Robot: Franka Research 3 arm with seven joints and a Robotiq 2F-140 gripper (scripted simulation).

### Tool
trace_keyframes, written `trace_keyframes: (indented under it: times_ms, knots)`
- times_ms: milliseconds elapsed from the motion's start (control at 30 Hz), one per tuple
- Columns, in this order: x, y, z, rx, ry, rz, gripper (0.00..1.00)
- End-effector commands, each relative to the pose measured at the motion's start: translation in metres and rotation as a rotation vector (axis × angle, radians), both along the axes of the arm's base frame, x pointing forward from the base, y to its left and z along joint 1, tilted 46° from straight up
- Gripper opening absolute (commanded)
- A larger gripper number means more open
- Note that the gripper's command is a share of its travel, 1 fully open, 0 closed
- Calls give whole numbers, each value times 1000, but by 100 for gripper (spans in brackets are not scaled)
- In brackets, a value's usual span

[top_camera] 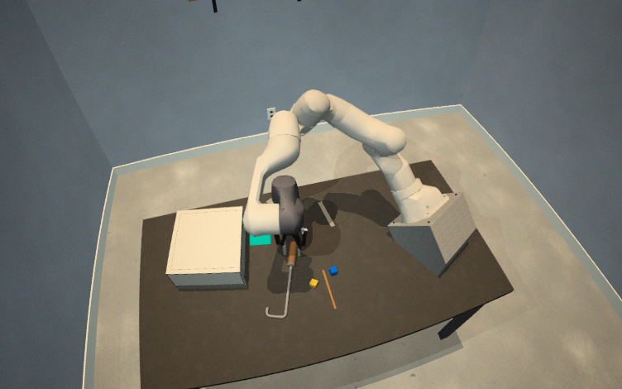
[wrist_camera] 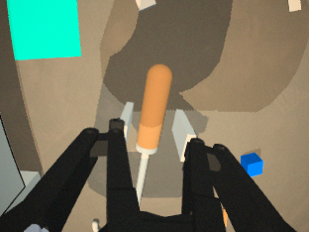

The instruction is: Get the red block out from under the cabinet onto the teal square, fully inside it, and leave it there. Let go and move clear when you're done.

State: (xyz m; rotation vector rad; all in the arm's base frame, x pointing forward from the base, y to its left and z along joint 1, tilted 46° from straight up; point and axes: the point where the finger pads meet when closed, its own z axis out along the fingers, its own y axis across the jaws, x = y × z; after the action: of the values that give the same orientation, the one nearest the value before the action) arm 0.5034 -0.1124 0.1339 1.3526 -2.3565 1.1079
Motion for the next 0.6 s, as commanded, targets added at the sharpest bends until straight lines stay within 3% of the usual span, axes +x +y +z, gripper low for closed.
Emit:
trace_keyframes:
  times_ms: [0, 567]
  knots:
    - [1, -5, -5, 4, -6, -5, 34]
    - [5, -17, -17, 4, -6, -5, 34]
